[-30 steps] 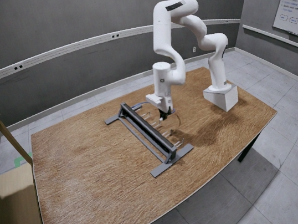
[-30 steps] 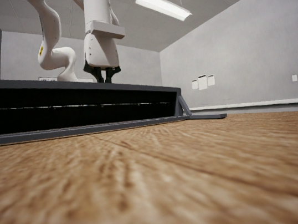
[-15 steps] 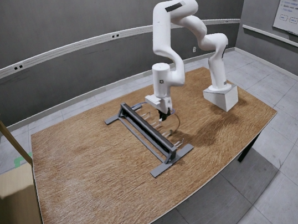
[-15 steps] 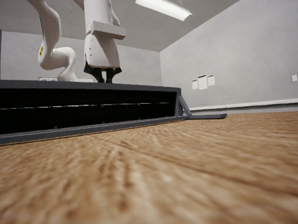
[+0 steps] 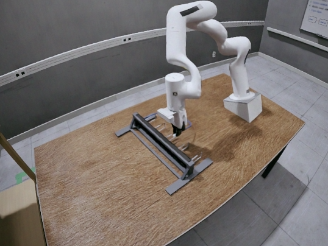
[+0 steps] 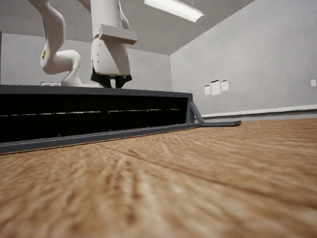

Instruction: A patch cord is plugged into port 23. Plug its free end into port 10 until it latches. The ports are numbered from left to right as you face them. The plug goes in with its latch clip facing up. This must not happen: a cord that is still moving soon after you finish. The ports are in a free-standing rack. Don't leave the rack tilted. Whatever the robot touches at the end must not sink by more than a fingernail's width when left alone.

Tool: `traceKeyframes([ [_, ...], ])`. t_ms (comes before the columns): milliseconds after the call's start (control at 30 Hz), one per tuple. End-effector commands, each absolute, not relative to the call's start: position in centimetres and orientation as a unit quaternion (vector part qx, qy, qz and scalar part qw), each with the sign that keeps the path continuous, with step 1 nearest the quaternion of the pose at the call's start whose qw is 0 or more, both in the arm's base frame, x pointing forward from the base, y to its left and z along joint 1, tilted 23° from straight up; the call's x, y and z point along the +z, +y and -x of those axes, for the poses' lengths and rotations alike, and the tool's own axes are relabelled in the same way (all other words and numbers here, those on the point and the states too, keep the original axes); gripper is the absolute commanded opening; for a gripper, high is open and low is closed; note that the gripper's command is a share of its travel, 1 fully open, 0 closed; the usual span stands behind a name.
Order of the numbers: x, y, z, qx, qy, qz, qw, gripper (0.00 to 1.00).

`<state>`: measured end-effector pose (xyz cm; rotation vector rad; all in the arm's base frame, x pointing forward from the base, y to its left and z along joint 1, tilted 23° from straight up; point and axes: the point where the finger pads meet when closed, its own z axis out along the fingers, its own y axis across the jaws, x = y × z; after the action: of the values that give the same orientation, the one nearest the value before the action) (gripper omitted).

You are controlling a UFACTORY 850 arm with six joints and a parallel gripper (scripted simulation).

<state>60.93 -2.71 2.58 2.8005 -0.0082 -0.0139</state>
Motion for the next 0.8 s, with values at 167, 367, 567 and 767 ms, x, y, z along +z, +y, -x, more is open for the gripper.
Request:
traceKeyframes([
  [167,1.82,-3.0,-61.95,-0.004,-0.003,-0.986,0.17,0.0],
  [367,1.67,-3.06,-62.12,-0.004,-0.003,-0.986,0.17,0.0],
  [567,1.62,-3.08,-62.18,-0.004,-0.003,-0.986,0.17,0.0],
  [767,1.62,-3.08,-62.18,-0.004,-0.003,-0.986,0.17,0.0],
])
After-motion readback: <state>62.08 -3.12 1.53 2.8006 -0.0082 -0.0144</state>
